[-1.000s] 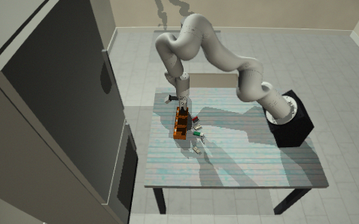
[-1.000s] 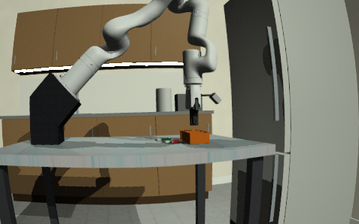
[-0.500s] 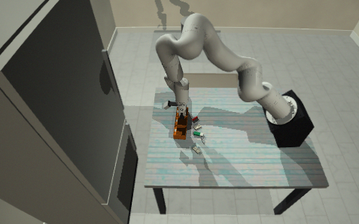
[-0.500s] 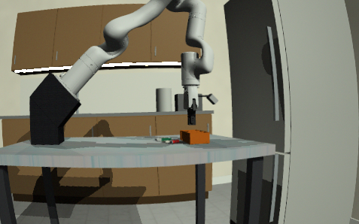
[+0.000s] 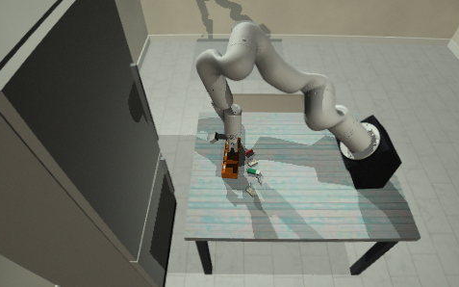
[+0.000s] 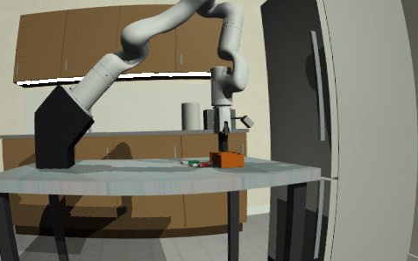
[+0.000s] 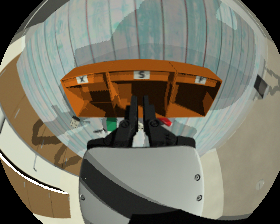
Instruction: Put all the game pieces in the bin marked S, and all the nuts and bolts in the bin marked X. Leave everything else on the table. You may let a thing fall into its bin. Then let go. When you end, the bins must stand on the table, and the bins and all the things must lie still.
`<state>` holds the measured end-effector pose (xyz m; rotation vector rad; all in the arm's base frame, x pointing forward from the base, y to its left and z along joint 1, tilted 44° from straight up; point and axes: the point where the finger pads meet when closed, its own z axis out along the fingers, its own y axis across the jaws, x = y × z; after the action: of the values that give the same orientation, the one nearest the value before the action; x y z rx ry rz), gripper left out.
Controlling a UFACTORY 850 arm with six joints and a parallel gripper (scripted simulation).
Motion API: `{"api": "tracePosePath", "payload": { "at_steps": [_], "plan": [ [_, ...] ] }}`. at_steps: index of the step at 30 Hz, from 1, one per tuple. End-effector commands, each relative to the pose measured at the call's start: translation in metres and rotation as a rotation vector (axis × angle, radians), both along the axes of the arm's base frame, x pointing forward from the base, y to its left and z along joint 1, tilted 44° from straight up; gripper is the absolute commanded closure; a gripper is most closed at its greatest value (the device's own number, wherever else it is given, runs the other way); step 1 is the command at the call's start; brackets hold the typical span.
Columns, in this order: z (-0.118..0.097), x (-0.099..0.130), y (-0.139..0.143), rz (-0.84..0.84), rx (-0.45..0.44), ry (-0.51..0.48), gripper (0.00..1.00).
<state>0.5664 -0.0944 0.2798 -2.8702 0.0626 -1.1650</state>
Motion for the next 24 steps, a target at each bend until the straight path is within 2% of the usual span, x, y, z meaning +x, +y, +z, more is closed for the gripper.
{"api": "tracePosePath", "payload": {
  "at_steps": [1, 11, 24],
  "plan": [
    [-0.008, 0.009, 0.000, -0.002, -0.002, -0.004, 0.93],
    [-0.024, 0.024, 0.001, -0.002, -0.002, -0.004, 0.93],
    [-0.024, 0.025, 0.001, -0.002, -0.002, -0.004, 0.93]
  ]
}}
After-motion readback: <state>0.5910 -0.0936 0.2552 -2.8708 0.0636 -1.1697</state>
